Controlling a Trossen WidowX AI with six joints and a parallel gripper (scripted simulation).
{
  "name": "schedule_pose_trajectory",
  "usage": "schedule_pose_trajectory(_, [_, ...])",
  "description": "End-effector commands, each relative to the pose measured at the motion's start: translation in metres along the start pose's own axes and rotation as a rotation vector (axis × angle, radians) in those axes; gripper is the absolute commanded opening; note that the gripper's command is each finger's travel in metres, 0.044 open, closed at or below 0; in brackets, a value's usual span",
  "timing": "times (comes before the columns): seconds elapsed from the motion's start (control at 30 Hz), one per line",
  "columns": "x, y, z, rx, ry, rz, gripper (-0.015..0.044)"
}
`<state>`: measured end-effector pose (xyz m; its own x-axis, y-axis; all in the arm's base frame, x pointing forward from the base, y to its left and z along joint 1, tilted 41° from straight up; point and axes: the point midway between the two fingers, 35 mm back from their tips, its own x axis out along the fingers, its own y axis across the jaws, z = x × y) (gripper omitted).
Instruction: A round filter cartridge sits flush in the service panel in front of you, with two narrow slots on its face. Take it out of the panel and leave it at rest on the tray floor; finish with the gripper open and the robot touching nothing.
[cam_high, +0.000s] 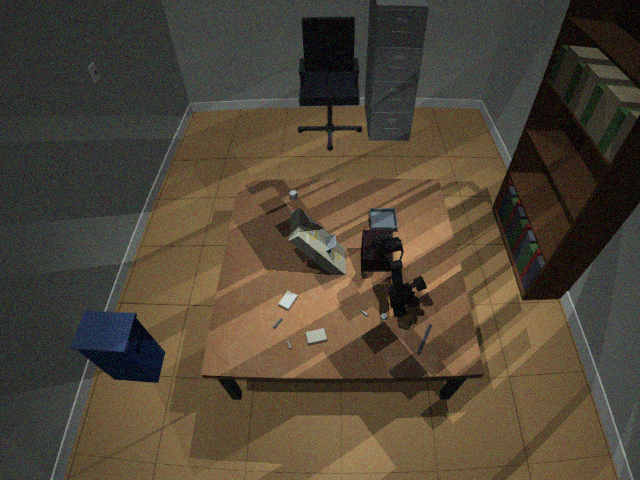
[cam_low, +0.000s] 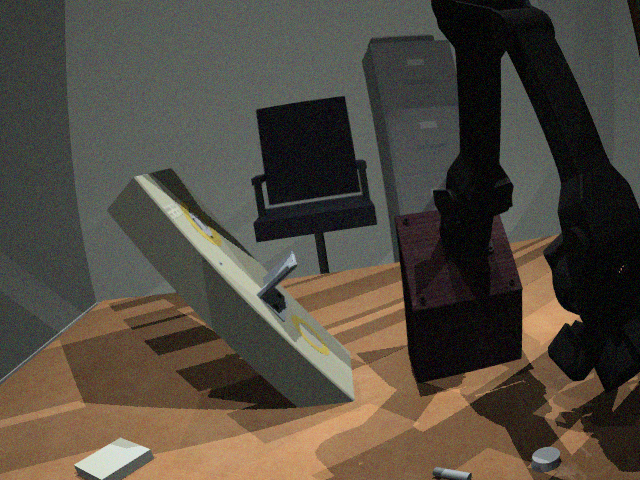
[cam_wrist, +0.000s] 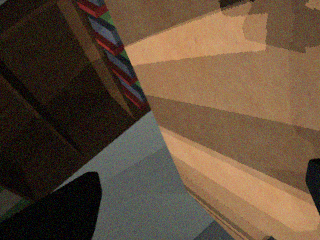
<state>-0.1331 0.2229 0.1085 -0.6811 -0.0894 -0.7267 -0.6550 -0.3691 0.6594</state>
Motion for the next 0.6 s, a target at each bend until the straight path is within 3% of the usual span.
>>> schedule_pose_trajectory(0.0, [-0.001,-0.001,0.0,0.002,-0.004,-0.001,0.0374])
schedule_pose_trajectory(0.33, [-0.069,-0.073,0.015,0.161,-0.329,-0.126,0.0111])
schedule_pose_trajectory(0.57, [-0.139,-0.131,0.002,0.293,-0.6,-0.274,0.01])
